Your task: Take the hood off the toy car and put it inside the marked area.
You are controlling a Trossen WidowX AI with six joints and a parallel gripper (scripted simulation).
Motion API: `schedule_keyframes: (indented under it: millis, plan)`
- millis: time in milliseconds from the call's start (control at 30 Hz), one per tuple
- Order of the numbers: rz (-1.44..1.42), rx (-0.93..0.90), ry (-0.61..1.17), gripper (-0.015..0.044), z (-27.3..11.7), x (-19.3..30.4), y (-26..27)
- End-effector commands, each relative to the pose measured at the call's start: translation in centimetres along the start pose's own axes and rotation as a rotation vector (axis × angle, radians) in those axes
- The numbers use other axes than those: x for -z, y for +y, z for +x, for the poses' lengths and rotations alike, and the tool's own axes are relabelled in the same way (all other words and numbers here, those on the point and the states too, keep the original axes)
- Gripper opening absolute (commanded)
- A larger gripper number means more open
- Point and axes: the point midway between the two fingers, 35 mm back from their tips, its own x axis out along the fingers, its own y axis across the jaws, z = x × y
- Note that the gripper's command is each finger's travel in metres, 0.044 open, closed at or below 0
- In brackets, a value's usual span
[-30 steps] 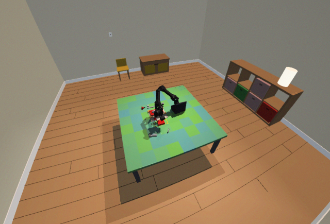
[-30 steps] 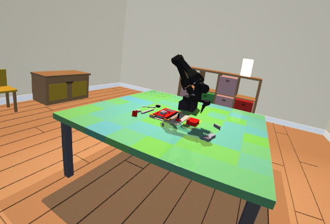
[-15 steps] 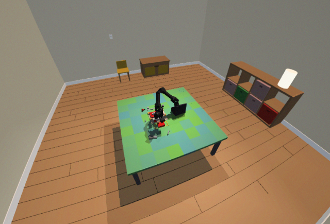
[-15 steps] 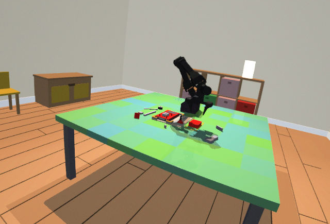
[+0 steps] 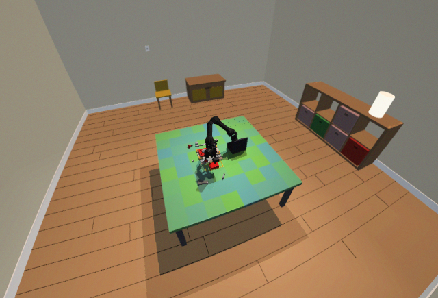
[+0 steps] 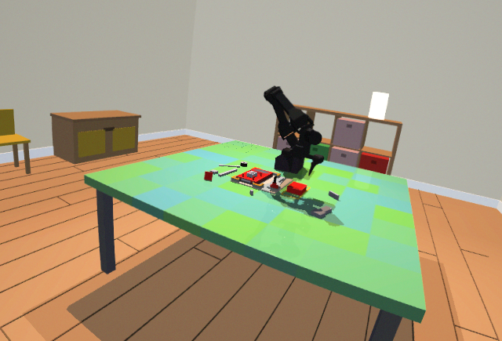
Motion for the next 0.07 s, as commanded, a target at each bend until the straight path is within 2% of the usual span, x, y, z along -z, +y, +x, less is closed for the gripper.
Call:
schedule_keyframes:
  millis: [0,33]
  plan:
    - [0.002,-0.001,0.005,0.044,0.01,0.08,0.0]
    - [0.002,-0.001,0.005,0.044,0.01,0.08,0.0]
